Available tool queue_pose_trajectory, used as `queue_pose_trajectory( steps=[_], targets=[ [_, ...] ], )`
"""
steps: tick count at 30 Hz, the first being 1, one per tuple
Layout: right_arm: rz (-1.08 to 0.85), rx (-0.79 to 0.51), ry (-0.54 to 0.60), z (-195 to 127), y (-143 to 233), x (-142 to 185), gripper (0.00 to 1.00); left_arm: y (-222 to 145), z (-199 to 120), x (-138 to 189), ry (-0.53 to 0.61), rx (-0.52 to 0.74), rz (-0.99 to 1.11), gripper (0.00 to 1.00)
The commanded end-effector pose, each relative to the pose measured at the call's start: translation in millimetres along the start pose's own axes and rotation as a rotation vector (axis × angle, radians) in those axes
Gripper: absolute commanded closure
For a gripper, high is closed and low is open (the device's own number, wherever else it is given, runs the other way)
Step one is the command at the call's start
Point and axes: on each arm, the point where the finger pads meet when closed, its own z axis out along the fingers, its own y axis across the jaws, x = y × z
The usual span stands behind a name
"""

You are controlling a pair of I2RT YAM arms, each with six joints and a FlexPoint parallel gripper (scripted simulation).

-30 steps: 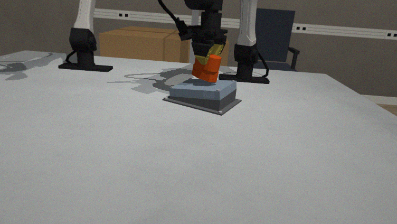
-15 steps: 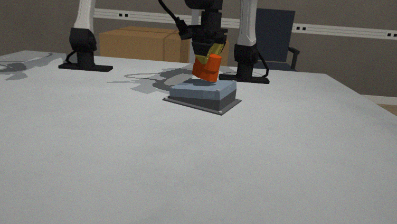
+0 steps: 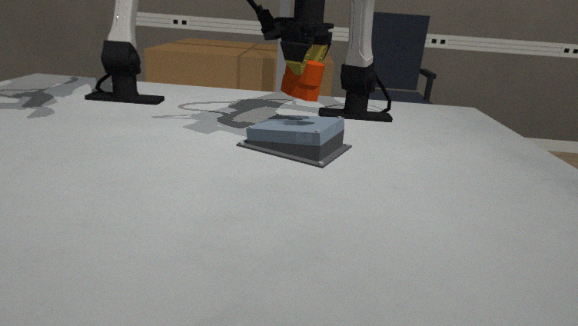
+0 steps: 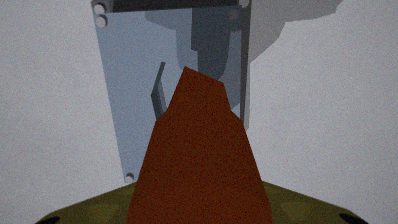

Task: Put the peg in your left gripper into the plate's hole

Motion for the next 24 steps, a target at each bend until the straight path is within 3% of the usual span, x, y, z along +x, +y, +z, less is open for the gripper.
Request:
queue_pose_trajectory(
  steps=[1,7,10,17,24],
  targets=[
    [-0.007,-0.059,0.041,-12,23,7,0.0,-2,-17,1,0.007,0.0,-0.008,0.66],
    [-0.013,-0.24,0.125,-42,89,25,0.0,8,-25,8,0.147,-0.015,-0.062,0.66],
    [-0.018,-0.272,0.136,-49,100,27,0.0,10,-25,8,0.169,-0.016,-0.066,0.66],
    [-0.071,-0.533,0.197,-112,169,45,0.0,27,-22,-6,0.275,-0.017,-0.06,0.66],
    [-0.126,-0.739,0.229,-169,205,59,0.0,36,2,-13,0.286,0.004,-0.049,0.66]
  ],
)
